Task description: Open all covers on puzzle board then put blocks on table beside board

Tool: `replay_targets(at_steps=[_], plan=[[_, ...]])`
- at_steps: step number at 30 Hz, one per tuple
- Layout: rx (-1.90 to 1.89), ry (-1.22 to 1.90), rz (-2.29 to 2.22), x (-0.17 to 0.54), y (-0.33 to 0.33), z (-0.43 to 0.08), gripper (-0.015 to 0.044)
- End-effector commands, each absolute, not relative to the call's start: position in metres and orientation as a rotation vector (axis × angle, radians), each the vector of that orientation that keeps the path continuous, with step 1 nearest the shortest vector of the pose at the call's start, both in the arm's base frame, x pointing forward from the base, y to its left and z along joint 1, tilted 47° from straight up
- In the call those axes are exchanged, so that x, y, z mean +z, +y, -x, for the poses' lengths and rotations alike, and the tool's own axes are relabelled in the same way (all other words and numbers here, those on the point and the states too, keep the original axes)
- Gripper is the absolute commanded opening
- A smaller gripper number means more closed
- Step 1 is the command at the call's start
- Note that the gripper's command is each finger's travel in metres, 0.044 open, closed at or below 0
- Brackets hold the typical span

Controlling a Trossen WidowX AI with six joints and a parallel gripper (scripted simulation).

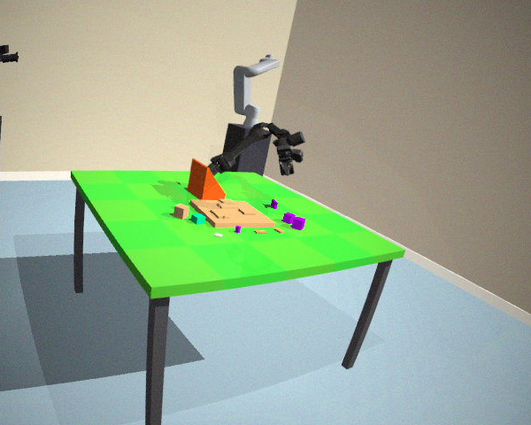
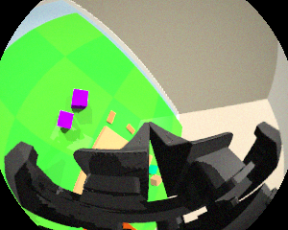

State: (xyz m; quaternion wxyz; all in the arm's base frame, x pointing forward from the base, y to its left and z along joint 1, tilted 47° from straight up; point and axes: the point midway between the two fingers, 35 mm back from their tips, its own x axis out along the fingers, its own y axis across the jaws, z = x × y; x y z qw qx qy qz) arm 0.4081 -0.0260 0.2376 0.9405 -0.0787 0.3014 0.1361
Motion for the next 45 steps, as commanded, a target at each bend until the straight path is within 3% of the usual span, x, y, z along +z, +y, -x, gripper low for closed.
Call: replay_targets(at_steps=[1, 27, 45], plan=[[0.3, 0.682, 0.113, 0.217, -0.025, -0.405, 0.0], [0.477, 1.155, -0.309, 0.099, -0.009, -0.345, 0.0], [0.547, 1.439, -0.726, 0.058, 0.01, -0.291, 0.0]])
